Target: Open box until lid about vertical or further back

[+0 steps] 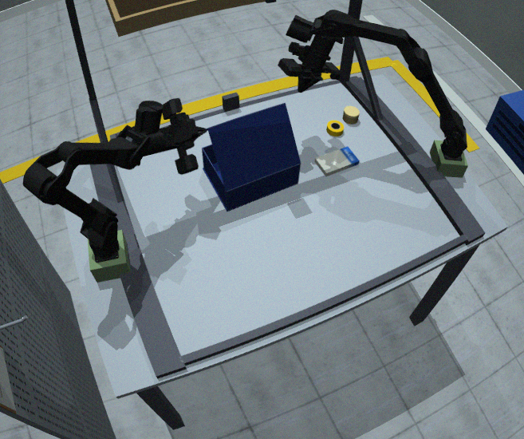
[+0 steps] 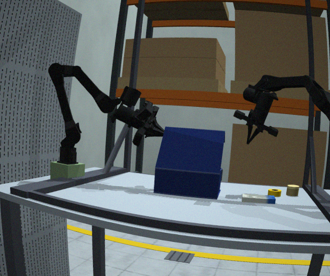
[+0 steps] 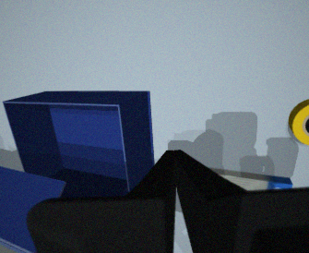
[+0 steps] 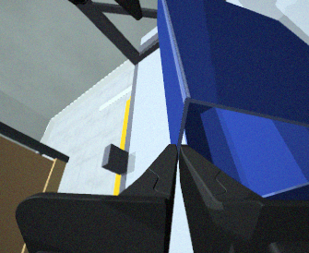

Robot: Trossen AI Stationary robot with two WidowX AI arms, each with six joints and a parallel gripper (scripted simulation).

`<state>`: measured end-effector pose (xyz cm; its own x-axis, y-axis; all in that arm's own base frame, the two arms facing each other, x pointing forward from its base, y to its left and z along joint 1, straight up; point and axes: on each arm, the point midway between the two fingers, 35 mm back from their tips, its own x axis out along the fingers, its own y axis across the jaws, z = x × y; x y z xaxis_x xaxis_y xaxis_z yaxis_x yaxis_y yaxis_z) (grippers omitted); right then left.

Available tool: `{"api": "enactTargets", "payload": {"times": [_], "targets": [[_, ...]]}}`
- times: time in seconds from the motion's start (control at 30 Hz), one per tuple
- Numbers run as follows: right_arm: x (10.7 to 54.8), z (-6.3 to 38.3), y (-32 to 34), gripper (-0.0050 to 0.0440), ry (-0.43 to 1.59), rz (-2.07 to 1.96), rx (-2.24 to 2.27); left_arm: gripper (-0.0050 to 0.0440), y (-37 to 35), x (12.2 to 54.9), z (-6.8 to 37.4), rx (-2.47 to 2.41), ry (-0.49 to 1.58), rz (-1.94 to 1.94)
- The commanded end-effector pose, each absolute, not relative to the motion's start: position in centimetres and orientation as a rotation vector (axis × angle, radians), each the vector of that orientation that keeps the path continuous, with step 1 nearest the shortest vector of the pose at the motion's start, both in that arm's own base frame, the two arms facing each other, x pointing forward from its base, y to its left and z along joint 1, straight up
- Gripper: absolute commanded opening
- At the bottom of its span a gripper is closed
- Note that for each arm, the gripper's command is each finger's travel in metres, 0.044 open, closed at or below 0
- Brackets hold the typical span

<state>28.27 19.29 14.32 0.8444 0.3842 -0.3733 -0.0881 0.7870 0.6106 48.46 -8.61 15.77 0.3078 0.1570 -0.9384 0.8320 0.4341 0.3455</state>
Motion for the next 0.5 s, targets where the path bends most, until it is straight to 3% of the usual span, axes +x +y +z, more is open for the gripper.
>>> {"api": "enactTargets", "payload": {"times": [0.0,0.37,0.4,0.47], "targets": [[28.5,15.37,19.51,0.0006,0.488,0.279,0.63,-0.005,-8.56,48.86,17.08,1.045,1.183,-0.553],[28.5,15.37,19.51,0.0006,0.488,0.279,0.63,-0.005,-8.55,48.62,17.56,1.047,1.174,-0.555],[28.5,15.37,19.51,0.0006,0.488,0.279,0.63,0.0024,-8.53,48.54,17.0,1.045,1.185,-0.559],[28.5,15.37,19.51,0.0006,0.488,0.279,0.63,0.0072,-8.54,48.59,16.8,1.044,1.167,-0.55]]}}
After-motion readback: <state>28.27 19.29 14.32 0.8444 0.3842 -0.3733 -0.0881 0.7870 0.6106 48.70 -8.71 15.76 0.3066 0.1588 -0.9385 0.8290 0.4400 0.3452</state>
